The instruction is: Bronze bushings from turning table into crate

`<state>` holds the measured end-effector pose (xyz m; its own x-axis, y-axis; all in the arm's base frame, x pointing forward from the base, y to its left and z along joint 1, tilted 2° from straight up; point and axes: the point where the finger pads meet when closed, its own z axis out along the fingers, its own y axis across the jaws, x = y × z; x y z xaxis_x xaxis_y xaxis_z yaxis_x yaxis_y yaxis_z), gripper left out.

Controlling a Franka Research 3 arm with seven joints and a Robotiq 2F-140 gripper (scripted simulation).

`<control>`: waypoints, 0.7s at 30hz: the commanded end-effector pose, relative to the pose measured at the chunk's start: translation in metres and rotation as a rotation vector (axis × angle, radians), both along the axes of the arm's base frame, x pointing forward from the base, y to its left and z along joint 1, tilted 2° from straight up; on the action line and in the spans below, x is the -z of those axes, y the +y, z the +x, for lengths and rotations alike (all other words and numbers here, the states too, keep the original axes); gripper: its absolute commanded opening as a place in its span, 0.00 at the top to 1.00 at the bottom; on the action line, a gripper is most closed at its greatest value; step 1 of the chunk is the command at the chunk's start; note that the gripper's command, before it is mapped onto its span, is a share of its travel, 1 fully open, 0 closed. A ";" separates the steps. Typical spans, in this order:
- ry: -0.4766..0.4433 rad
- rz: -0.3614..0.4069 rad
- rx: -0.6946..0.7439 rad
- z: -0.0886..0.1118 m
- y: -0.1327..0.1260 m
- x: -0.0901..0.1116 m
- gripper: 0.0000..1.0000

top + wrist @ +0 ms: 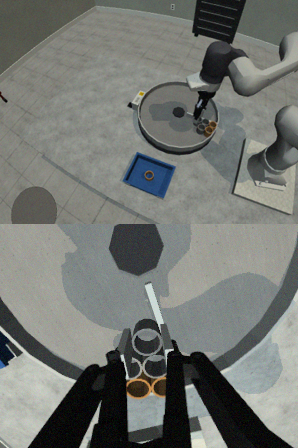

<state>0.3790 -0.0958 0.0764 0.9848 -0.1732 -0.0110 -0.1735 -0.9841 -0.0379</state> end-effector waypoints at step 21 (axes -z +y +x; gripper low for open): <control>-0.001 -0.002 0.002 0.000 0.000 -0.002 1.00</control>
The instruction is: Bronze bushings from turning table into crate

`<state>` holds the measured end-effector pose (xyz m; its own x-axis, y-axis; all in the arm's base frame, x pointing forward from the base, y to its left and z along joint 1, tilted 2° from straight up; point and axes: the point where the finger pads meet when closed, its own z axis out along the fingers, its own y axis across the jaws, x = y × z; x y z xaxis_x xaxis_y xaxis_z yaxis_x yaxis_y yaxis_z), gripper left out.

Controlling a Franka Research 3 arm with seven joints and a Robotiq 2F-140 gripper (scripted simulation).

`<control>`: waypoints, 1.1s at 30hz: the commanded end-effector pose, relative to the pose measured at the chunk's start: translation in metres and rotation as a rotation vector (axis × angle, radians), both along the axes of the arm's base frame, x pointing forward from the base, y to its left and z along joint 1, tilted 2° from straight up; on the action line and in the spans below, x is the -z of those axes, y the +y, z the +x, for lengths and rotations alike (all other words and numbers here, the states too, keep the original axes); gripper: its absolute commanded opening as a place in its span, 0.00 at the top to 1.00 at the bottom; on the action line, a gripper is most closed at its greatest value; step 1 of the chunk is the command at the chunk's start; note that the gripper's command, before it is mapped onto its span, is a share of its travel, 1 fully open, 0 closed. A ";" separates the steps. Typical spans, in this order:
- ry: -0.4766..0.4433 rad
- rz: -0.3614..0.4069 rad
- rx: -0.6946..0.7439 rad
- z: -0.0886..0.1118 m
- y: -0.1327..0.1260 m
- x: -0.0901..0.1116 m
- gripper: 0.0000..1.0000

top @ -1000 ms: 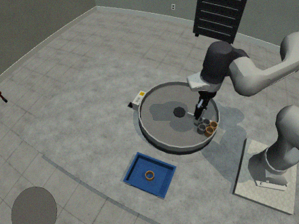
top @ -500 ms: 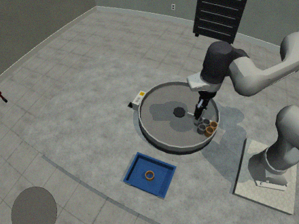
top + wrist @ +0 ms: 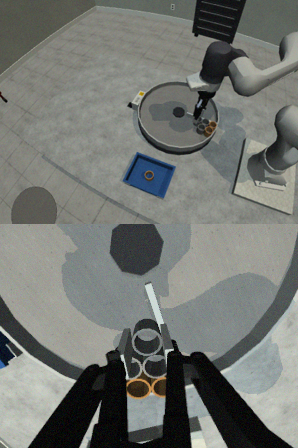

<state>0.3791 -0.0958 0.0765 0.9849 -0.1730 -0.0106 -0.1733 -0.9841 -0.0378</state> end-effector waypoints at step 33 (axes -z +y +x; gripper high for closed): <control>0.000 -0.002 0.002 0.000 -0.003 -0.067 1.00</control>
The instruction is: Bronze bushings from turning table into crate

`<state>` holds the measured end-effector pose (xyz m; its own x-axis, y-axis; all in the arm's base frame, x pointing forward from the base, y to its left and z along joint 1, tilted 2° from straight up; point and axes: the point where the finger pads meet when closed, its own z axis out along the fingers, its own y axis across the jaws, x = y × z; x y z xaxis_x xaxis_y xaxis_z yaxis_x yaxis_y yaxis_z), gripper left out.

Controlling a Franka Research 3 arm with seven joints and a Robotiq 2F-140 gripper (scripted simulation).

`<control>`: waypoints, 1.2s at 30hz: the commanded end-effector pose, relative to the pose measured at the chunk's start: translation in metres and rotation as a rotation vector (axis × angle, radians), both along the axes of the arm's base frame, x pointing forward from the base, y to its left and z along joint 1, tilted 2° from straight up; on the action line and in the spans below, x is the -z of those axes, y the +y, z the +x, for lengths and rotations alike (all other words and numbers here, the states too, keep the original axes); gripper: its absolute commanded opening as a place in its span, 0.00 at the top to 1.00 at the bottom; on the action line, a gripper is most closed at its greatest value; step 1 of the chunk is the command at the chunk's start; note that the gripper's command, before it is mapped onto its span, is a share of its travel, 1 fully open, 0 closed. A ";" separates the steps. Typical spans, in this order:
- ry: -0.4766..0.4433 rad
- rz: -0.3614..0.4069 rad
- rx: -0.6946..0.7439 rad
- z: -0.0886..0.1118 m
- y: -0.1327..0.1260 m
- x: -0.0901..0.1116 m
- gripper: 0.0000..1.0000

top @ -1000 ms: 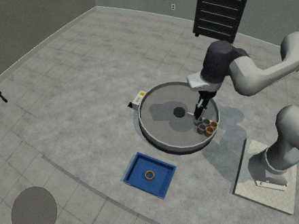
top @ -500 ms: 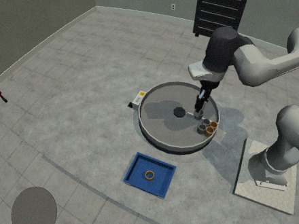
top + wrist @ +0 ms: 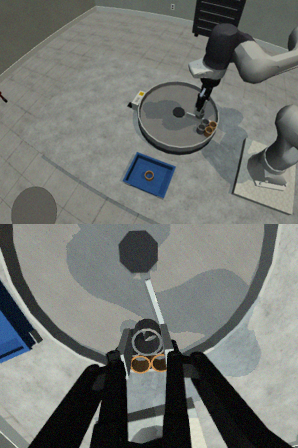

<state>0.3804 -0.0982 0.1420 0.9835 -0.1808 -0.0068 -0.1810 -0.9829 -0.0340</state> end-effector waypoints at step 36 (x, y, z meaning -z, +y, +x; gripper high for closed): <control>0.003 0.002 -0.006 0.033 -0.007 -0.001 1.00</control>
